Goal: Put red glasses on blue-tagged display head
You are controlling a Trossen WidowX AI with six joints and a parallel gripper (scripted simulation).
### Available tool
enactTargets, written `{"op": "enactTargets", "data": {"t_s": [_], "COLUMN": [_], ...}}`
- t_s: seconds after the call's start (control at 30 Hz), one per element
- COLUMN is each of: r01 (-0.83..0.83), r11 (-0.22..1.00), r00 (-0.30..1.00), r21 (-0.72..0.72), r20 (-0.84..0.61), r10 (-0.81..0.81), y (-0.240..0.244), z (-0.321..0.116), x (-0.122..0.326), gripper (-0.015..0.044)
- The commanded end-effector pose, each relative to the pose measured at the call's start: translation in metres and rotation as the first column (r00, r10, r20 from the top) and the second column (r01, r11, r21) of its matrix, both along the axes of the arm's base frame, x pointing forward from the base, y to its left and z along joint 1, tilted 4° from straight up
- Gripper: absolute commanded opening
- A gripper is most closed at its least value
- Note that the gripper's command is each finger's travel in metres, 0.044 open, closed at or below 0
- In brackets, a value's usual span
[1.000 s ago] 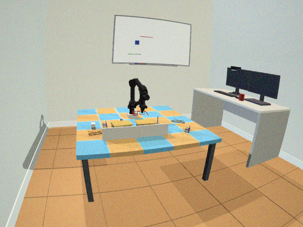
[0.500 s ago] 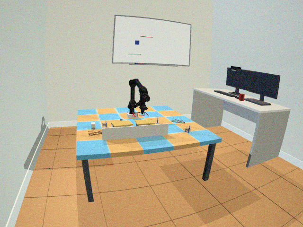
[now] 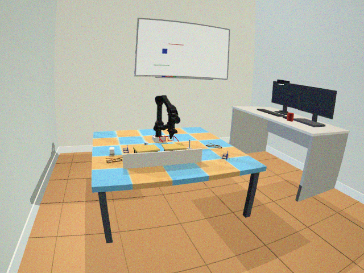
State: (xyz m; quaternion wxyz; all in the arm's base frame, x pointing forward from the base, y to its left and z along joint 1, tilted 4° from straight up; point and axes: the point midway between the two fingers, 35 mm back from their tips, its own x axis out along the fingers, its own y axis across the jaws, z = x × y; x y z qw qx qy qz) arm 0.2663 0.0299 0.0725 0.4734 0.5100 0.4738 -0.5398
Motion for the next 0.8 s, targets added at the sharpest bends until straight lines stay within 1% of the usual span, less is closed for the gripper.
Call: {"op": "enactTargets", "data": {"t_s": [0.0,0.77], "r01": [0.004,0.004], "r11": [1.0,1.0], "r00": [1.0,1.0], "r21": [-0.006,-0.006], "r20": [-0.006,-0.006], "r10": [-0.004,-0.004], "y": [-0.001,-0.005], "z": [-0.005,-0.022], "x": [-0.002,-0.003], "gripper": [0.0,0.0]}}
